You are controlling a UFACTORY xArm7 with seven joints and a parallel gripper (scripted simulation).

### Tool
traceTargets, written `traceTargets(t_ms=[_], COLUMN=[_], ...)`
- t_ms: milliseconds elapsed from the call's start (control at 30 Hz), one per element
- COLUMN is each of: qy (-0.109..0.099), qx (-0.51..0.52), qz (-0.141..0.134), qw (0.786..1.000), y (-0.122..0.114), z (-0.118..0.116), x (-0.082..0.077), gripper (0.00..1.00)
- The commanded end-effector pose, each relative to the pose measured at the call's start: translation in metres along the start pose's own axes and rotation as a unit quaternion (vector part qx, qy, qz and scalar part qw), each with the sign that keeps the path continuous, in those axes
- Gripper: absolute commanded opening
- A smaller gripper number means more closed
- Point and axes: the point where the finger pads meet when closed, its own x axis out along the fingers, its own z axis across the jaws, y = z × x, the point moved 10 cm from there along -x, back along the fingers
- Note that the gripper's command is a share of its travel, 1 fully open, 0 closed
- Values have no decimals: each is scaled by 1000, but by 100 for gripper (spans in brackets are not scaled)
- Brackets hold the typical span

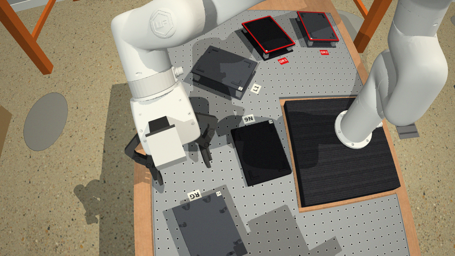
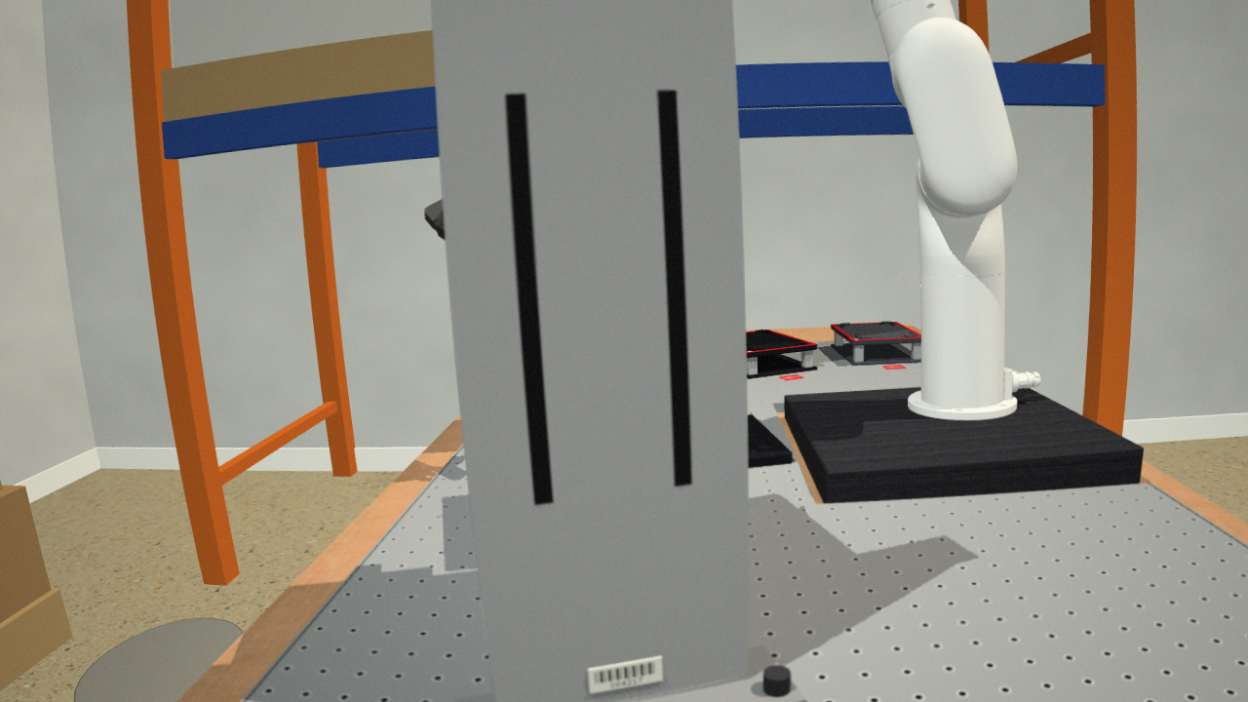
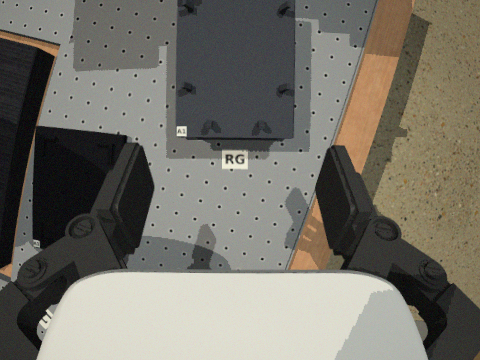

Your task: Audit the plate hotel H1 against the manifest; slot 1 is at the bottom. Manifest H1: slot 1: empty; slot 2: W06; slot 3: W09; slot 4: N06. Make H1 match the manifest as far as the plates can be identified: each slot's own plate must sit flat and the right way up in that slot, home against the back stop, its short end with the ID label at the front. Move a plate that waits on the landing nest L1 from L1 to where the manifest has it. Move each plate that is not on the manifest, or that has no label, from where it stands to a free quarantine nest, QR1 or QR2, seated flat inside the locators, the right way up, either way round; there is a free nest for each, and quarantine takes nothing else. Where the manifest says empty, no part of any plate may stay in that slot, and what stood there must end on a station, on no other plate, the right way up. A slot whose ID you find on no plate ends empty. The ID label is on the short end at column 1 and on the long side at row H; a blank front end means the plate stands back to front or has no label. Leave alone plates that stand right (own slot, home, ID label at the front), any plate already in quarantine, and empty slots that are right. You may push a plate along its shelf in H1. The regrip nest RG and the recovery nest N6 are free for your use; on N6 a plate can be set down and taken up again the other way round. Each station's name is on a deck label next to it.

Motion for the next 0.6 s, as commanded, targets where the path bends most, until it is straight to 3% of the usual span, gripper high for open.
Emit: traceTargets(t_ms=[0, 100, 567], qy=[0, 0, 0], qx=[-2, -2, -2], qz=[42, 51, 167], qw=[999, 999, 986], y=[-8, -9, -32], z=[1, 1, 1], x=[-1, 0, 5], gripper=[100, 100, 100])
